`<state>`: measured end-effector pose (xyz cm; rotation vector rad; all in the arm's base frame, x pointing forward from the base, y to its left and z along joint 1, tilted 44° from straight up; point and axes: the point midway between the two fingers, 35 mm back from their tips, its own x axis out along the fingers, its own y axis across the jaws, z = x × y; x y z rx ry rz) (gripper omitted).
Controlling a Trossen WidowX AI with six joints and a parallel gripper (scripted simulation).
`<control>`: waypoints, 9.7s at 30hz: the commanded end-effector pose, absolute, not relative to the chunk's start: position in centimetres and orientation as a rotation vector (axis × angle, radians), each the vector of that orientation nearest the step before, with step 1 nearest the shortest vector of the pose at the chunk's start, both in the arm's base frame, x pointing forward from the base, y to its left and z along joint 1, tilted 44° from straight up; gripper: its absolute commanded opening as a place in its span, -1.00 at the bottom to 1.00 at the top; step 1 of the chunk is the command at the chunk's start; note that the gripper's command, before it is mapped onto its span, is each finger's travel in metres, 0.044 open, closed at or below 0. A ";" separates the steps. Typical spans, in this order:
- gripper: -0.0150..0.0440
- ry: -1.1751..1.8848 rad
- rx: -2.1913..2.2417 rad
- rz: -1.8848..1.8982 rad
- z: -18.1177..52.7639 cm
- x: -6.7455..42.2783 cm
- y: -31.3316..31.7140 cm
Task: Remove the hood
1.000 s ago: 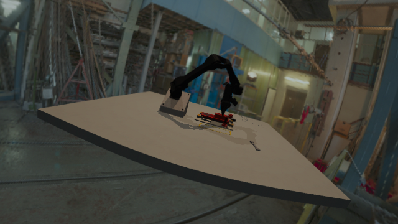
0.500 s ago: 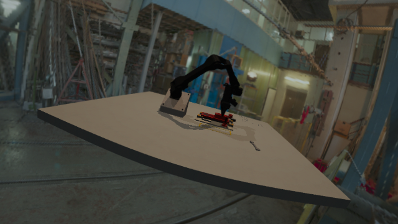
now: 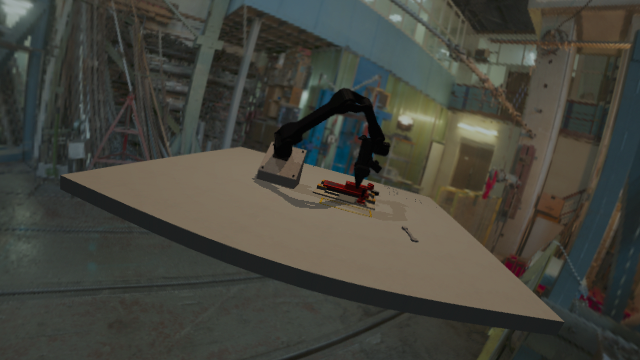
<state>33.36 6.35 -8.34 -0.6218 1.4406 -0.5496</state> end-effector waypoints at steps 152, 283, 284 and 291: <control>-0.49 1.443 -0.631 -0.554 11.3 30.6 -6.7; -0.14 1.435 -0.632 -0.565 5.6 30.9 -12.7; -0.05 1.435 -0.632 -0.565 5.6 30.9 -12.7; 0.58 1.435 -0.632 -0.565 5.6 30.9 -12.7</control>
